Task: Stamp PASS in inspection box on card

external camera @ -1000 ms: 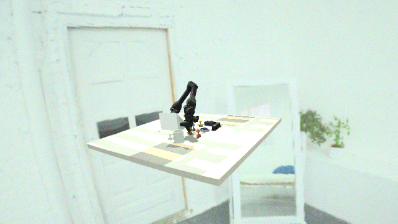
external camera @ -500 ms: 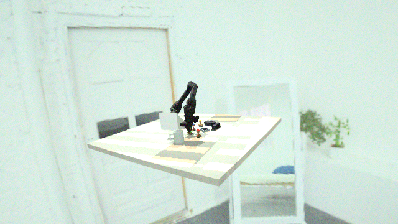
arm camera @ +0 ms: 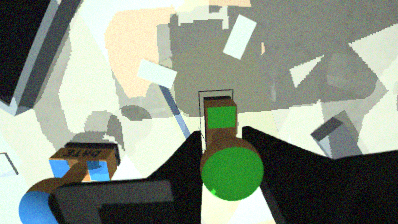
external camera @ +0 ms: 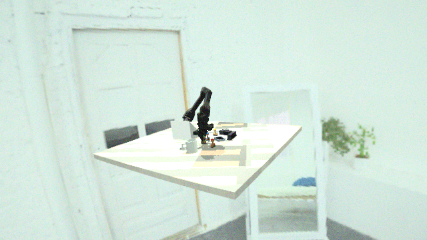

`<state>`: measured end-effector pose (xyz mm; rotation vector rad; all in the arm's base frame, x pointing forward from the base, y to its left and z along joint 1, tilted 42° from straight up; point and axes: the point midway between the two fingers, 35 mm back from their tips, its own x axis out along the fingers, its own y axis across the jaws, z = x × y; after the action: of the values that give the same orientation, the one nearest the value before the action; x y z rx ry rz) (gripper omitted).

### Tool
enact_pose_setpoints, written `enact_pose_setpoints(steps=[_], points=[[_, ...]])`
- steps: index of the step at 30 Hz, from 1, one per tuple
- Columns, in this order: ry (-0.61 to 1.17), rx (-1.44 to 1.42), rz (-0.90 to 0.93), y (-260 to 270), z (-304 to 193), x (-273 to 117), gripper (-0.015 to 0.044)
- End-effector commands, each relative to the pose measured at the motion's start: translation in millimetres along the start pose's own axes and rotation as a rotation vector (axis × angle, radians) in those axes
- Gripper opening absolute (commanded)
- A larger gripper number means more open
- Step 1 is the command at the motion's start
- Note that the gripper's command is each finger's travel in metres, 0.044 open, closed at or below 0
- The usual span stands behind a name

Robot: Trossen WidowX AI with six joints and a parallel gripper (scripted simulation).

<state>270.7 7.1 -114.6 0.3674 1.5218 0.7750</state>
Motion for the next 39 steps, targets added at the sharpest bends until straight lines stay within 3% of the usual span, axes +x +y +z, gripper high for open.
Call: enact_pose_setpoints(steps=[1,39], points=[[0.001,-0.005,0.001,0,0,-2,0.0],[0.002,-0.004,-0.003,-1,2,-55,0.0]])
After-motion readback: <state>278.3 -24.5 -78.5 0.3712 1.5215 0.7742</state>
